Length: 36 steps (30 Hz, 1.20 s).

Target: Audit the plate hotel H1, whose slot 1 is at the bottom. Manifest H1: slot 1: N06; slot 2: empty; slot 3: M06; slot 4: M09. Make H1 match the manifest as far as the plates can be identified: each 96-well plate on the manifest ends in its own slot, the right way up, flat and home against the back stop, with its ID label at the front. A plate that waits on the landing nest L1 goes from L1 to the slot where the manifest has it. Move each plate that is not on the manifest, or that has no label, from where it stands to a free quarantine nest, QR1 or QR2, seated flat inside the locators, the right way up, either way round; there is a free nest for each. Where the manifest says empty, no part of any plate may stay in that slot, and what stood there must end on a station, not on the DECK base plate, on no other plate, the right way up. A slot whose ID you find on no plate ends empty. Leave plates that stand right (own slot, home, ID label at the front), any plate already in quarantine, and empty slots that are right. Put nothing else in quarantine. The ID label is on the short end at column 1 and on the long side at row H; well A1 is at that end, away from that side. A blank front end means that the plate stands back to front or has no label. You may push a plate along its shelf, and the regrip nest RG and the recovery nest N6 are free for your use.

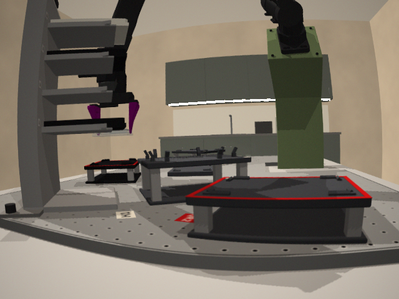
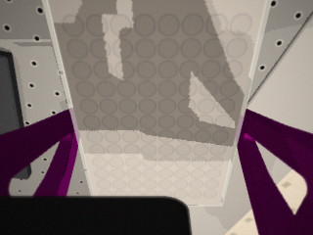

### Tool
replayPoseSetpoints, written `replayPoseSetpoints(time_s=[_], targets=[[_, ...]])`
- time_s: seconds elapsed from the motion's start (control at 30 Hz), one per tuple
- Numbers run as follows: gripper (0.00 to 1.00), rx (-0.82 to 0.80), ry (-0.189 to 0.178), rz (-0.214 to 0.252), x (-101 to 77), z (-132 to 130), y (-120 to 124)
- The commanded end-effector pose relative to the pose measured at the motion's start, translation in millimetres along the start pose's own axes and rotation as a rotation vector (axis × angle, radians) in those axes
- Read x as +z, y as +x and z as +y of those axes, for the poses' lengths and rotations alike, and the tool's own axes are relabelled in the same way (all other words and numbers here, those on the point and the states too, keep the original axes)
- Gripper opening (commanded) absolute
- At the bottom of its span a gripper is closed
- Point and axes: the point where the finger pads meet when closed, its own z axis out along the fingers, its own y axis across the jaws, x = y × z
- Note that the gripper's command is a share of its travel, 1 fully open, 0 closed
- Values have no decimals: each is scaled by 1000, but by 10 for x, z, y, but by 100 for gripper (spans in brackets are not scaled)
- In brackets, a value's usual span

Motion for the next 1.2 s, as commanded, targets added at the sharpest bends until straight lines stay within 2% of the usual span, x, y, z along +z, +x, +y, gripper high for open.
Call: replayPoseSetpoints(time_s=[0.0,0.43,0.6,1.17], targets=[[86,17,20,8,-82,-117,109],[86,15,22,9,-93,-127,123],[86,-7,7,-5,80,-95,-15],[86,-7,6,-6,184,-80,-25]])
